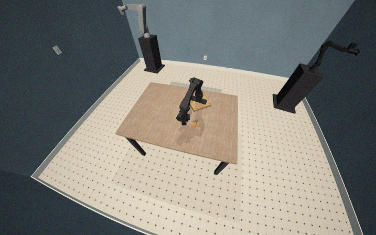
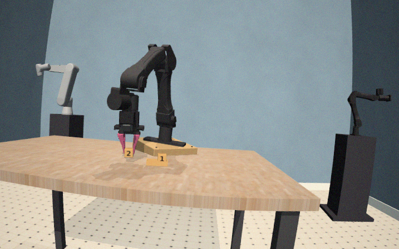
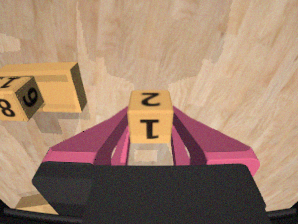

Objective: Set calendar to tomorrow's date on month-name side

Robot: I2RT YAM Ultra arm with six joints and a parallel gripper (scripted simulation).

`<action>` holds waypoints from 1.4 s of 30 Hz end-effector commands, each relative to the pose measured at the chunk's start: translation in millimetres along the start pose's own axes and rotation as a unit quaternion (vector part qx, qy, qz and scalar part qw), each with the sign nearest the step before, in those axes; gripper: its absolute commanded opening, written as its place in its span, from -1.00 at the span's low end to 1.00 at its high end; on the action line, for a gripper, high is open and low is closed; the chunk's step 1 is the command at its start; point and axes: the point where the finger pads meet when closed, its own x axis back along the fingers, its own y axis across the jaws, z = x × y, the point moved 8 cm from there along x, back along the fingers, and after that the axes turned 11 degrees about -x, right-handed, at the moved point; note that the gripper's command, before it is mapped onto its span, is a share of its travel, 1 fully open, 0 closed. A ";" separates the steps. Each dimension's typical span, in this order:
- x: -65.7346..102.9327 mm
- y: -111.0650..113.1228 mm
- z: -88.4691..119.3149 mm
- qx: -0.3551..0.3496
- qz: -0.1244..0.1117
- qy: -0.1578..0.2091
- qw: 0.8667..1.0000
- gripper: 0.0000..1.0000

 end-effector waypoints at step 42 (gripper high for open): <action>-13.4 -2.1 -8.9 0.000 0.008 -0.029 1.000 -0.49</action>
